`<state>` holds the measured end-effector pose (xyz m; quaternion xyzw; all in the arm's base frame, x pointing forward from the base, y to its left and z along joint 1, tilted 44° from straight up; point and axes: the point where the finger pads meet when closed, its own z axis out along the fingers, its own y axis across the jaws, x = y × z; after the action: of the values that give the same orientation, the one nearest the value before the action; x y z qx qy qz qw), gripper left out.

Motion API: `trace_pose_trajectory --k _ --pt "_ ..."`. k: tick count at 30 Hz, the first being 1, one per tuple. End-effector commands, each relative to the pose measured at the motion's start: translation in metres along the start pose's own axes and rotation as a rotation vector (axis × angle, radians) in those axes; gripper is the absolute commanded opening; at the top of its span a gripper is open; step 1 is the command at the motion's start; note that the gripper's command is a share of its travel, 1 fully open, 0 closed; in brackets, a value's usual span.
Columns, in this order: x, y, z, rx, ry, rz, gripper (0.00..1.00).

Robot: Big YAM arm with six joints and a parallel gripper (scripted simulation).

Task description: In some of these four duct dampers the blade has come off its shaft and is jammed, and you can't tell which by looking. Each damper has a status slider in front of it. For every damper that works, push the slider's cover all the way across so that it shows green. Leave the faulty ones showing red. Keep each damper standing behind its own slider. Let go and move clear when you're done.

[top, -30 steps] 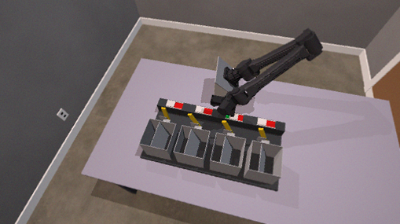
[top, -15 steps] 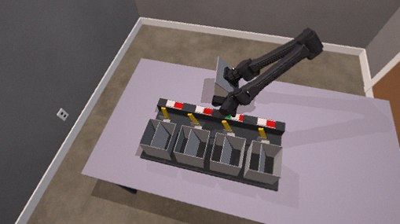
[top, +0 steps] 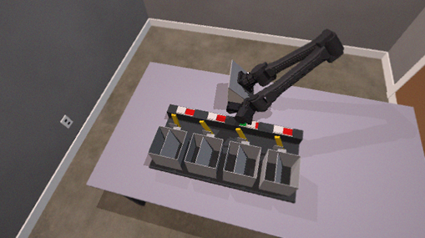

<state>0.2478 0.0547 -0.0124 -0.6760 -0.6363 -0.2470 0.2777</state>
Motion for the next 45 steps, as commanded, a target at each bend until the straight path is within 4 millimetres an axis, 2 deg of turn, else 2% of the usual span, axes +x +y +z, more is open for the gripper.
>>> trace_pose_trajectory --k 1,45 --pt "0.0083 -0.0029 0.0026 0.015 0.009 0.008 0.00" --pt "0.0177 -0.0040 0.0035 0.017 0.009 0.009 0.00"
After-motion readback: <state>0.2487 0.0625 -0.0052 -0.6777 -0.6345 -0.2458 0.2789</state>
